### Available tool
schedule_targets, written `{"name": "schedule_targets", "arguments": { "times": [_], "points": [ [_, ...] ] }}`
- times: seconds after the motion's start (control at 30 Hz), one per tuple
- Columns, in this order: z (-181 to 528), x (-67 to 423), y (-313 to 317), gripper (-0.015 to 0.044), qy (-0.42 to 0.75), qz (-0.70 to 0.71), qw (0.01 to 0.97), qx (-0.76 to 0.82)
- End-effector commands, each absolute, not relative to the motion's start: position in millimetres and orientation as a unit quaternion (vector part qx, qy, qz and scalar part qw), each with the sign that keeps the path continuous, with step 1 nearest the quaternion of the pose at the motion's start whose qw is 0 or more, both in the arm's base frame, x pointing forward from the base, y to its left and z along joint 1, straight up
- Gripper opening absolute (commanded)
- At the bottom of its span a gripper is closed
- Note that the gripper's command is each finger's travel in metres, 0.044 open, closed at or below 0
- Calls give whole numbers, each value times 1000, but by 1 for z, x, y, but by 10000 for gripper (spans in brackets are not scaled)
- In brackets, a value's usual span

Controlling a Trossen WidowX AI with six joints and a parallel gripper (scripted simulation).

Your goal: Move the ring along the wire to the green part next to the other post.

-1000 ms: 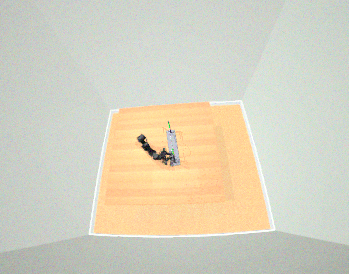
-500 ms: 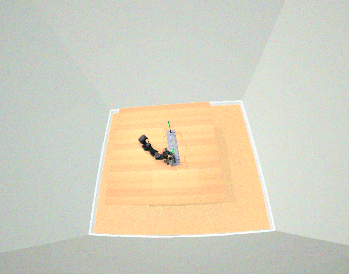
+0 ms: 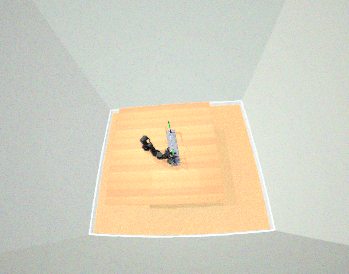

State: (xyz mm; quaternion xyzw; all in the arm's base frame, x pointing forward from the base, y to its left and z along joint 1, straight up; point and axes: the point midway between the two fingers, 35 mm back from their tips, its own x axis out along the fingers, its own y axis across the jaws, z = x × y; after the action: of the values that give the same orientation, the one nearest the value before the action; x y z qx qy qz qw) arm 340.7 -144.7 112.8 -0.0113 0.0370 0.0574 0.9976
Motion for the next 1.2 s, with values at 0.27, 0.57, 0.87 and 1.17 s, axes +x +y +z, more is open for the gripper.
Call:
{"name": "schedule_targets", "arguments": {
  "times": [0.27, 0.57, 0.87, 1.17],
  "points": [
    [113, 344, -145, 160, 36, 56, 998, -10],
    [113, 344, -145, 160, 36, 56, 998, -10],
    [113, 344, -145, -24, 36, 58, 998, -12],
    [113, 344, -145, -150, 36, 58, 998, -12]
  ]
}}
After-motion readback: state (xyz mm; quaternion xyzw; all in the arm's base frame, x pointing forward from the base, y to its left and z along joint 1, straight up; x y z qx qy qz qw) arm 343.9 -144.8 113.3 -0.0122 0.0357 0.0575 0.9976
